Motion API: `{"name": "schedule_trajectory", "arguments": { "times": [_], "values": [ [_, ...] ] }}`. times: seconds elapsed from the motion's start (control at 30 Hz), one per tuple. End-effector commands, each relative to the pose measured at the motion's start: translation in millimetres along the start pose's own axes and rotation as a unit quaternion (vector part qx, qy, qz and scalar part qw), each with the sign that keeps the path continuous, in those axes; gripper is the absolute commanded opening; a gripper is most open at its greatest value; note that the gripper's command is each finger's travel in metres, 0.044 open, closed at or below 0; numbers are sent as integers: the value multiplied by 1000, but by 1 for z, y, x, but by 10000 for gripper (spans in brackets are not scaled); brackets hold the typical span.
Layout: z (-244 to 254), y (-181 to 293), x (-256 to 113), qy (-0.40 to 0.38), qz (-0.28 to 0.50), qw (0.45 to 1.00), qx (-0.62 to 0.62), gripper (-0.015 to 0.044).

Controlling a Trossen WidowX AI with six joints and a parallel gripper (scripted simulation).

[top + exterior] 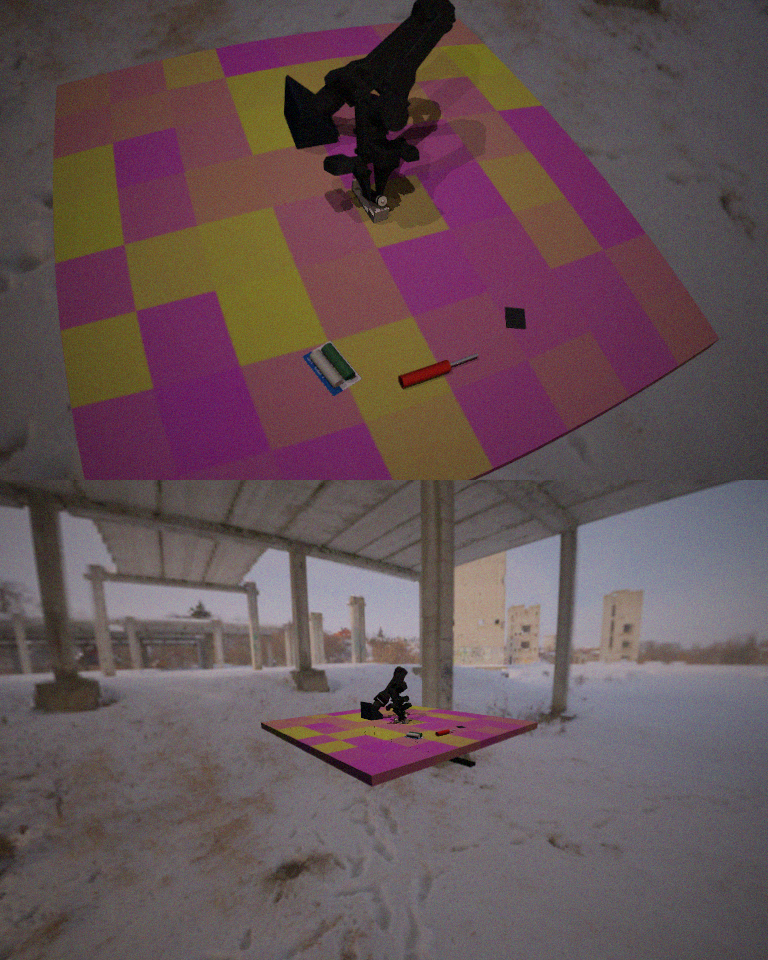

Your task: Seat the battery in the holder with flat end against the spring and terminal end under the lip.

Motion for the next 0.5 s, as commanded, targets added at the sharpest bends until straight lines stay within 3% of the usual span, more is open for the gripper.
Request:
{"name": "schedule_trajectory", "arguments": {
  "times": [0.0, 0.47],
  "values": [
    [-2, 5, 0, 2, 0, 1000, 5, 65],
    [-5, 16, -5, 4, 0, 1000, 5, 65]
  ]
}}
Point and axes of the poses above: the point midway between the two fingers, 35 mm back from their tips, its own x axis out along the fingers, its own z axis across the jaws, y = z × x, the point moved 1 cm from there along -x, back along the fingers, and after that the axes turned 14 degrees about x, right-handed, at the moved point
